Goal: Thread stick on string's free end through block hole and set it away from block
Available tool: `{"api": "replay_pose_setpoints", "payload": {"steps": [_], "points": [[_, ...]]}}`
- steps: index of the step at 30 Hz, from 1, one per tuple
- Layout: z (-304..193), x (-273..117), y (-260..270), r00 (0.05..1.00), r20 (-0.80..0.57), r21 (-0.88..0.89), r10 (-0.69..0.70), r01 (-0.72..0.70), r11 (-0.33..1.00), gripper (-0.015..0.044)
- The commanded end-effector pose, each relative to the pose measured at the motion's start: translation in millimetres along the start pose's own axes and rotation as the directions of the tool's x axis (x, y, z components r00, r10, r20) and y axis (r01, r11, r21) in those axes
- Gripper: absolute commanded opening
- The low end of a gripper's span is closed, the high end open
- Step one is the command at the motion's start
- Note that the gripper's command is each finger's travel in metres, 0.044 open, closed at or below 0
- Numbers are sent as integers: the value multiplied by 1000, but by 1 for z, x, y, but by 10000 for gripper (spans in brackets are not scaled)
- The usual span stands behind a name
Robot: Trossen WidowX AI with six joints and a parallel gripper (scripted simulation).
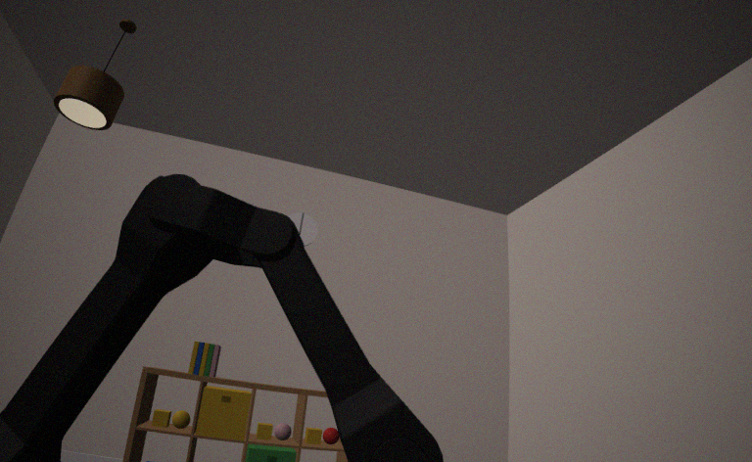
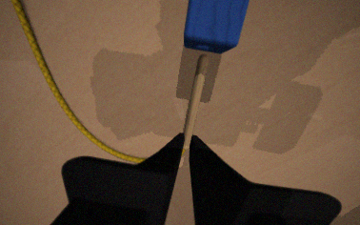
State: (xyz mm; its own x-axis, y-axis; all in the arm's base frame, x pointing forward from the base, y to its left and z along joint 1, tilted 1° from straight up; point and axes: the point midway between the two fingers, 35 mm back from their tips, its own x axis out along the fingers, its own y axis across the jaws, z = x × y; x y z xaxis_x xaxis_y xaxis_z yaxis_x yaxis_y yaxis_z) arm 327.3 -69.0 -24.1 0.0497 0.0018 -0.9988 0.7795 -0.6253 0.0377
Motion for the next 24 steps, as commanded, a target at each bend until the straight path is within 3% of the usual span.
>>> {"api": "replay_pose_setpoints", "payload": {"steps": [1,24], "points": [[4,-3,0,1000,-8,-3,8,-8,1000,0],[17,-3,0,1000,-7,-3,8,-8,1000,0]]}}
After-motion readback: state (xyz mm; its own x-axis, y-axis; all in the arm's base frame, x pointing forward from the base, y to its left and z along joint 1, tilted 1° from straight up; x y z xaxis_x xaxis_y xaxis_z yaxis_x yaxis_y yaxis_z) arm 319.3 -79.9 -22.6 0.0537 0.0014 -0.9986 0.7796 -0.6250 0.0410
